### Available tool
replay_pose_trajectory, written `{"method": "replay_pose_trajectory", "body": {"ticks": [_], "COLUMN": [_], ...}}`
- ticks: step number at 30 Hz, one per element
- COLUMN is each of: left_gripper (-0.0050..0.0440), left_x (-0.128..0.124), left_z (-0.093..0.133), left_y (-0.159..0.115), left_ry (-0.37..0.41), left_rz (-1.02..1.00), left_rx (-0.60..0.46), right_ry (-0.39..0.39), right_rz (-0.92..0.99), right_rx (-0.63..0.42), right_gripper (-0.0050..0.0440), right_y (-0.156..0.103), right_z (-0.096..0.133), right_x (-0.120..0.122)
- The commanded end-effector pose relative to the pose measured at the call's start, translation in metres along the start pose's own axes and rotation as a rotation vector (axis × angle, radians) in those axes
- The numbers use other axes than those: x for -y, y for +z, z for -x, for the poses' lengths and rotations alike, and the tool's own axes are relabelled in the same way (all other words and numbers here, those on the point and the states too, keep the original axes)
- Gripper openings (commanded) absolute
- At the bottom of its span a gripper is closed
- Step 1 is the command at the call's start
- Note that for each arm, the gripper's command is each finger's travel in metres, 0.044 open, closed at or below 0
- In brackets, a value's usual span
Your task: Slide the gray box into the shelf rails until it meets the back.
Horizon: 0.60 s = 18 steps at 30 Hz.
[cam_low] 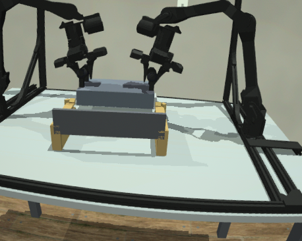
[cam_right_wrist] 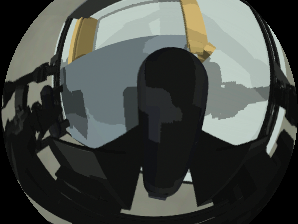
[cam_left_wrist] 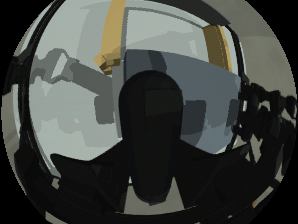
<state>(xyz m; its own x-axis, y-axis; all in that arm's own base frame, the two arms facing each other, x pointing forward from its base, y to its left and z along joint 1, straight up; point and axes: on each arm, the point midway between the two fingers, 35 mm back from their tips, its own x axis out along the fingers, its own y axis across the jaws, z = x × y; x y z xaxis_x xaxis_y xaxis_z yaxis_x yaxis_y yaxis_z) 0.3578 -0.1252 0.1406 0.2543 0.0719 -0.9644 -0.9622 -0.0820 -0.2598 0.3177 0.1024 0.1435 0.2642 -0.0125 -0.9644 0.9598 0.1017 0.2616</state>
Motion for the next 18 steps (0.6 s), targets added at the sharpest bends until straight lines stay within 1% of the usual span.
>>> {"method": "replay_pose_trajectory", "body": {"ticks": [1,18], "left_gripper": [0.0000,0.0000], "left_x": [0.004,0.004], "left_z": [0.011,0.010], "left_y": [0.007,0.024], "left_ry": [-0.037,-0.037], "left_rz": [0.002,0.002], "left_rx": [-0.013,-0.013], "right_ry": [0.035,0.035], "right_rz": [0.000,0.000], "right_rx": [-0.004,-0.004], "right_gripper": [0.0000,0.0000], "right_y": [0.007,0.024], "right_z": [0.009,0.008], "right_x": [-0.003,-0.003]}}
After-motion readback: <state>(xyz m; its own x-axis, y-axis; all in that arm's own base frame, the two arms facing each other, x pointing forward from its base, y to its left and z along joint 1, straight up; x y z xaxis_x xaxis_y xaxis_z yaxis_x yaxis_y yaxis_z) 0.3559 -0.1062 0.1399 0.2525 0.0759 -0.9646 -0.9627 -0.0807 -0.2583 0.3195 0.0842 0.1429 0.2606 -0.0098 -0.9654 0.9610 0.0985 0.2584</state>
